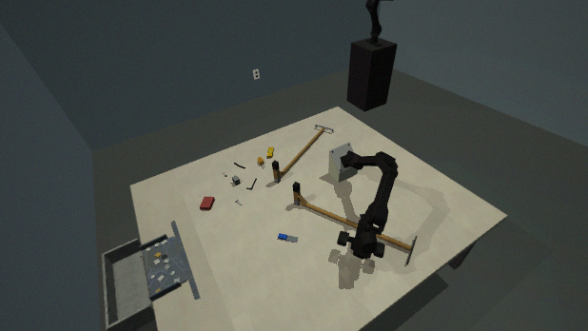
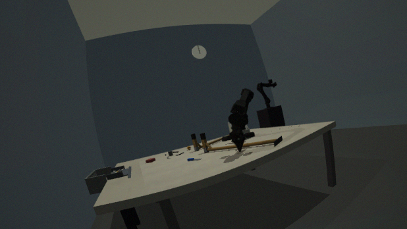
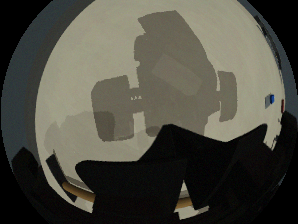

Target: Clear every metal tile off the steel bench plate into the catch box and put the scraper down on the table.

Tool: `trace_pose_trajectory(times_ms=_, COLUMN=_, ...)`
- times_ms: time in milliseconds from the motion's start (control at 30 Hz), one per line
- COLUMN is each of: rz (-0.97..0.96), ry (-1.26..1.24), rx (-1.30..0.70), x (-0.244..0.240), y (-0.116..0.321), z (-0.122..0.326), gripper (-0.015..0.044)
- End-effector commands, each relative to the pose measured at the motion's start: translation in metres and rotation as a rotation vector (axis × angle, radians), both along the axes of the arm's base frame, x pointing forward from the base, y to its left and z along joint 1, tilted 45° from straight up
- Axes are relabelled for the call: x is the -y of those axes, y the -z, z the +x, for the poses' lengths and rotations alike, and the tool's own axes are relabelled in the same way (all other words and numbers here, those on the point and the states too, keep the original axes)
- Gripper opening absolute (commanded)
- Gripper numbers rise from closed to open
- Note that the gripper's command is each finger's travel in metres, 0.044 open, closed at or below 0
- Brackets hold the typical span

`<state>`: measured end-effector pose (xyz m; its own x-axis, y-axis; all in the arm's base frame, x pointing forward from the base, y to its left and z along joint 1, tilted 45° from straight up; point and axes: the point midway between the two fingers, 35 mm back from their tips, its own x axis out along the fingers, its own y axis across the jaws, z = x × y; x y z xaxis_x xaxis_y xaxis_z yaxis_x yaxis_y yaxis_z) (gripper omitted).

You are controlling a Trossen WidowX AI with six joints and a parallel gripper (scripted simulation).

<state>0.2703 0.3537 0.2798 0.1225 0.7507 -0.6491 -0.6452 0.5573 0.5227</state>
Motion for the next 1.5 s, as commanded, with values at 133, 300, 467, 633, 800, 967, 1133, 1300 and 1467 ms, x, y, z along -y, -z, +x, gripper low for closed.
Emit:
trace_pose_trajectory(times_ms=133, rz=-0.032, ry=0.016, rx=0.003, x=0.014, y=0.013, z=0.022, gripper=0.0)
trace_pose_trajectory(times_ms=300, rz=-0.05, ry=0.029, rx=0.005, x=0.024, y=0.021, z=0.035, gripper=0.0)
trace_pose_trajectory(times_ms=467, rz=-0.068, ry=0.042, rx=0.006, x=0.034, y=0.028, z=0.047, gripper=0.0)
trace_pose_trajectory(times_ms=633, rz=-0.085, ry=0.054, rx=0.006, x=0.045, y=0.035, z=0.059, gripper=0.0)
trace_pose_trajectory(times_ms=800, rz=-0.101, ry=0.065, rx=0.006, x=0.056, y=0.042, z=0.071, gripper=0.0)
trace_pose_trajectory(times_ms=967, rz=-0.117, ry=0.077, rx=0.004, x=0.068, y=0.049, z=0.082, gripper=0.0)
trace_pose_trajectory(times_ms=1133, rz=-0.132, ry=0.088, rx=0.002, x=0.081, y=0.056, z=0.092, gripper=0.0)
trace_pose_trajectory(times_ms=1300, rz=-0.146, ry=0.099, rx=-0.001, x=0.094, y=0.063, z=0.102, gripper=0.0)
trace_pose_trajectory(times_ms=1467, rz=-0.16, ry=0.109, rx=-0.005, x=0.107, y=0.07, z=0.112, gripper=0.0)
